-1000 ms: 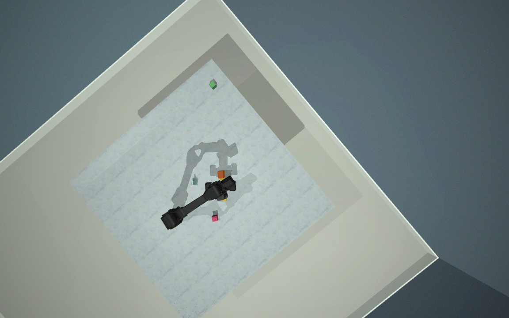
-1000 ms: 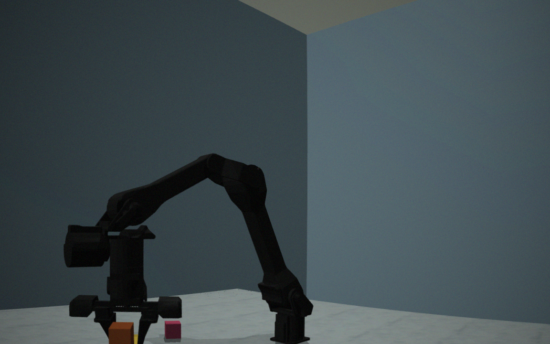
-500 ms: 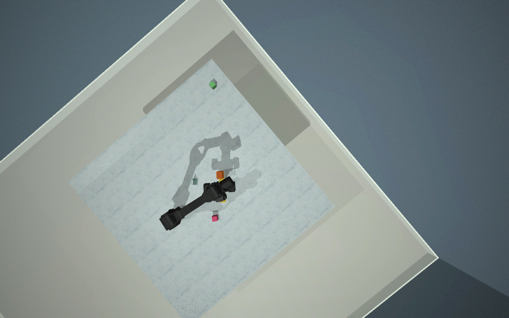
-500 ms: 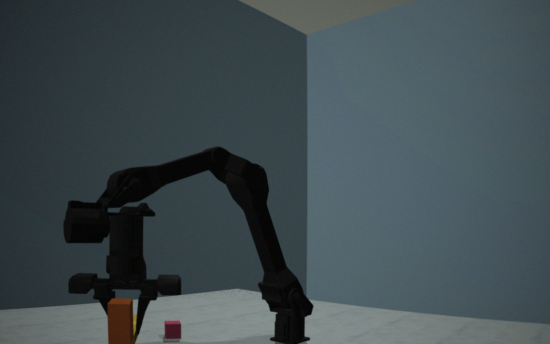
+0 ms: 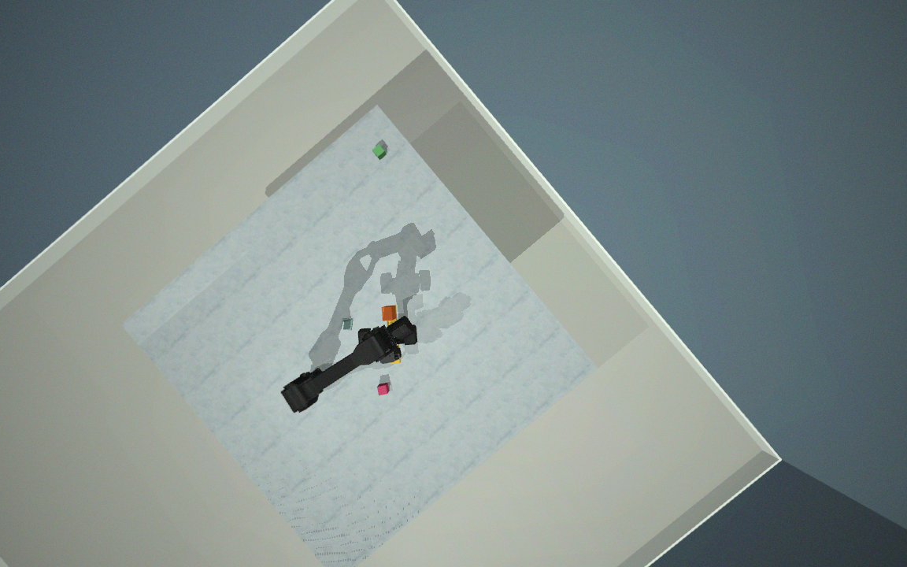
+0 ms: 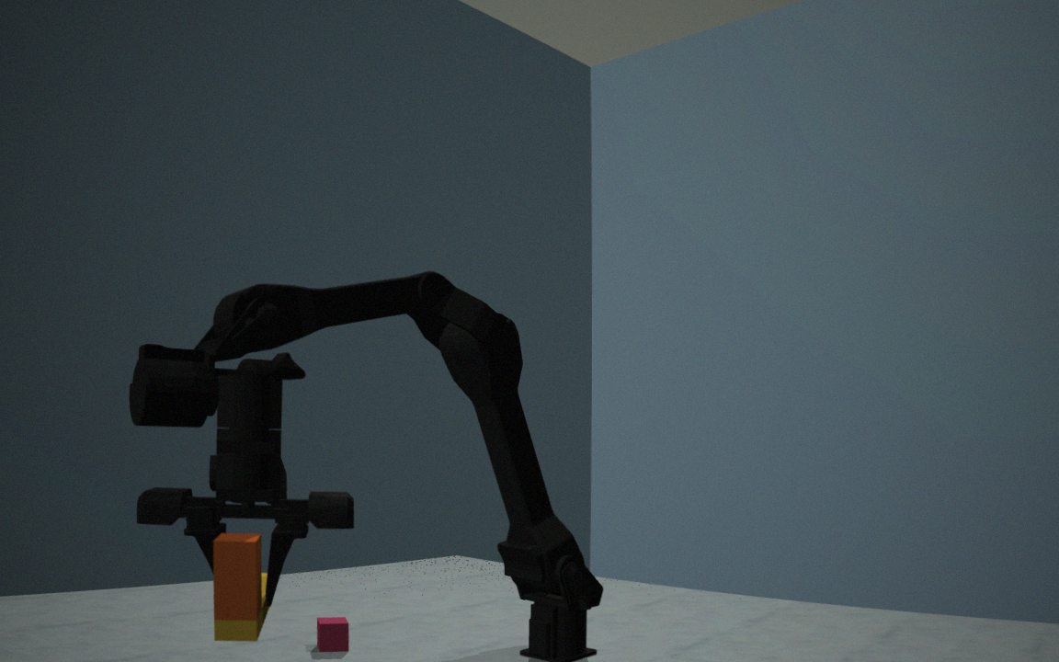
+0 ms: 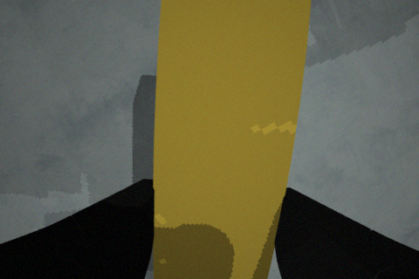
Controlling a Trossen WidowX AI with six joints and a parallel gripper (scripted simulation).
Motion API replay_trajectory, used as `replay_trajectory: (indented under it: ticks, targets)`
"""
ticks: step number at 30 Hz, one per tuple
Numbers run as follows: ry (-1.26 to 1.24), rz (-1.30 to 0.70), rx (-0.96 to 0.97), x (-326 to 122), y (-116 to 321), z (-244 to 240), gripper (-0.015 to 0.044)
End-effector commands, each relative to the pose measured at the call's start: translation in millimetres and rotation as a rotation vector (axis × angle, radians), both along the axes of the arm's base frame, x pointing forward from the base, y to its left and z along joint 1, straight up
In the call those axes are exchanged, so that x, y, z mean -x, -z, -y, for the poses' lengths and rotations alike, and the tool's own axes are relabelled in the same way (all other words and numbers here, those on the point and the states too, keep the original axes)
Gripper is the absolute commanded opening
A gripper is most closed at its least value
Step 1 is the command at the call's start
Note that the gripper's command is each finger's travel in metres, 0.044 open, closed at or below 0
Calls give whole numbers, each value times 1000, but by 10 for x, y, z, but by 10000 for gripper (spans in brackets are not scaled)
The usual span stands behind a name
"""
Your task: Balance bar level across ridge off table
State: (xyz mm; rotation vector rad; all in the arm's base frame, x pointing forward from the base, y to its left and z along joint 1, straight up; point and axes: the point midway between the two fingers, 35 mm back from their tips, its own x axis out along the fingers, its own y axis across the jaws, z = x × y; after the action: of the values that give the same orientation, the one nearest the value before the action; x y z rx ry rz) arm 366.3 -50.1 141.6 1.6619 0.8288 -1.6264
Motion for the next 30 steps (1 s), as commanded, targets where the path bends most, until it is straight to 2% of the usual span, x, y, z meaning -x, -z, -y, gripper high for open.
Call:
replay_trajectory:
  ticks: [1, 30]
  targets:
    - [-73, 6, -2, 59, -62, -103, 0]
    - [-891, -2, 12, 902, -103, -858, 0]
